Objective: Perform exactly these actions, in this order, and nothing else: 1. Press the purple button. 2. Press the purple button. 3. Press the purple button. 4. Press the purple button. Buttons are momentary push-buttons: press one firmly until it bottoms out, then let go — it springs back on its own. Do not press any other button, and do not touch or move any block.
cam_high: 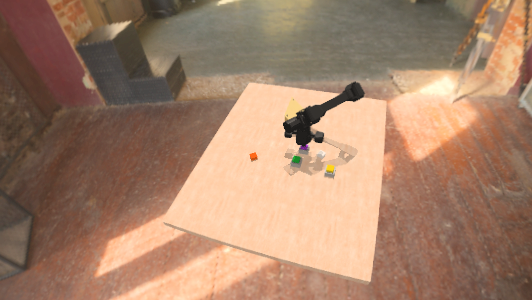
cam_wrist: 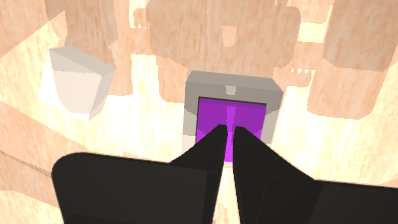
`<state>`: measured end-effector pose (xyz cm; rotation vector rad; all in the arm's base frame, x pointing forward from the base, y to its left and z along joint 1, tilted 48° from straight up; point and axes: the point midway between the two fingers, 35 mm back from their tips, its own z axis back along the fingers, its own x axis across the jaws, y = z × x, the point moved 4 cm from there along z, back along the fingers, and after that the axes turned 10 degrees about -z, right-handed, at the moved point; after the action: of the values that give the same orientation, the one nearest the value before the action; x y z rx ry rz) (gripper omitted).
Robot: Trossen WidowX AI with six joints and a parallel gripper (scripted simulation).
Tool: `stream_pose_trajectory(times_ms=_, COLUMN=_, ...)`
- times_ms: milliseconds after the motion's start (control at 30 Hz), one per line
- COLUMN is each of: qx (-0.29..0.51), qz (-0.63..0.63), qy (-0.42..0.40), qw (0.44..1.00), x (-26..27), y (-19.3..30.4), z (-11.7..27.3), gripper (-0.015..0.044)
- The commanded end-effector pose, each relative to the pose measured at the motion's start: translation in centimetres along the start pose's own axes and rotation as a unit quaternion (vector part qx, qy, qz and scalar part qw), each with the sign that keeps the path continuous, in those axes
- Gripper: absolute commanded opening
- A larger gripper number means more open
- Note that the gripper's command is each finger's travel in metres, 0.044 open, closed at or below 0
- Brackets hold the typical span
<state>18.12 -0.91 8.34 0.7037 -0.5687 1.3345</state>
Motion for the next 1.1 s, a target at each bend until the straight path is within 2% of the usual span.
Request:
stream_pose_trajectory(times_ms=0, qx=0.000, qz=0.000, qy=0.000, qw=1.000, x=0.0, y=0.0, z=0.2, gripper=0.0020)
stream_pose_trajectory(times_ms=133, qx=0.001, qz=-0.003, qy=-0.001, qw=1.000, x=0.0, y=0.0, z=3.1, gripper=0.0020)
stream_pose_trajectory(times_ms=300, qx=0.001, qz=-0.003, qy=-0.001, qw=1.000, x=0.0, y=0.1, z=3.3, gripper=0.0020)
stream_pose_trajectory(times_ms=1067, qx=0.001, qz=-0.003, qy=-0.002, qw=1.000, x=0.0, y=0.1, z=-0.1, gripper=0.0020)
